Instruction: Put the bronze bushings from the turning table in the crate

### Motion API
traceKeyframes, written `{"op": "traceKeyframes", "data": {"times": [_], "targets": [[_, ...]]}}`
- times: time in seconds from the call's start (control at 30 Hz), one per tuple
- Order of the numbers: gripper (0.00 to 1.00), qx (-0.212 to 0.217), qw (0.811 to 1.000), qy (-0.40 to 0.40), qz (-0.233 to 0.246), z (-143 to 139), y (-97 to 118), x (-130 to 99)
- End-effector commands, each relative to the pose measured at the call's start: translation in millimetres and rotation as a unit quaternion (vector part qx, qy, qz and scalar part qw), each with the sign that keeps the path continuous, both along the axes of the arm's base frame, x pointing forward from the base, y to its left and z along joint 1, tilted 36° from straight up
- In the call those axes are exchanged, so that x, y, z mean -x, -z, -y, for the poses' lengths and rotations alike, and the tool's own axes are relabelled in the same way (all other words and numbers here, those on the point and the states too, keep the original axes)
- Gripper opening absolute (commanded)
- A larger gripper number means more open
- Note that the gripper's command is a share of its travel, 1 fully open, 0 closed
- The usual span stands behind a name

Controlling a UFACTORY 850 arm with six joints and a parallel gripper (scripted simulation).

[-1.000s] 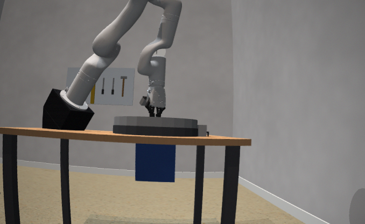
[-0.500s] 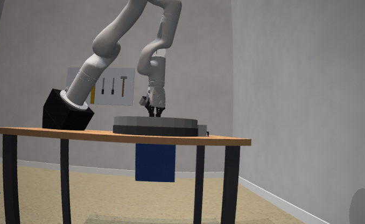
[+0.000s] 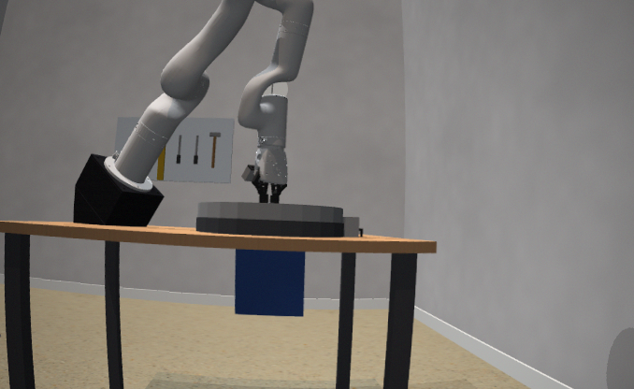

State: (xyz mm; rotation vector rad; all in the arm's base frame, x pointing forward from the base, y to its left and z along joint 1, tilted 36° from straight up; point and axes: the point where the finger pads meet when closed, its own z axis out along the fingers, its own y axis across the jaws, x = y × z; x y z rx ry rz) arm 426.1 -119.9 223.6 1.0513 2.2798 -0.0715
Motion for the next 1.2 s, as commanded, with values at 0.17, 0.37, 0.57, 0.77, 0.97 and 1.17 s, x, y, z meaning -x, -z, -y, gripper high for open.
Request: {"op": "traceKeyframes", "data": {"times": [0.17,0.37,0.57,0.77,0.97,1.17], "targets": [[0.41,0.001,1.000,0.000,-0.001,-8,-22,14],[0.41,0.001,1.000,0.000,-0.001,-13,-35,22],[0.41,0.001,1.000,0.000,-0.001,-14,-37,23],[0.41,0.001,1.000,0.000,-0.001,-14,-37,23],[1.00,0.001,1.000,0.000,-0.001,-14,-37,23],[1.00,0.001,1.000,0.000,-0.001,-14,-37,23]]}}
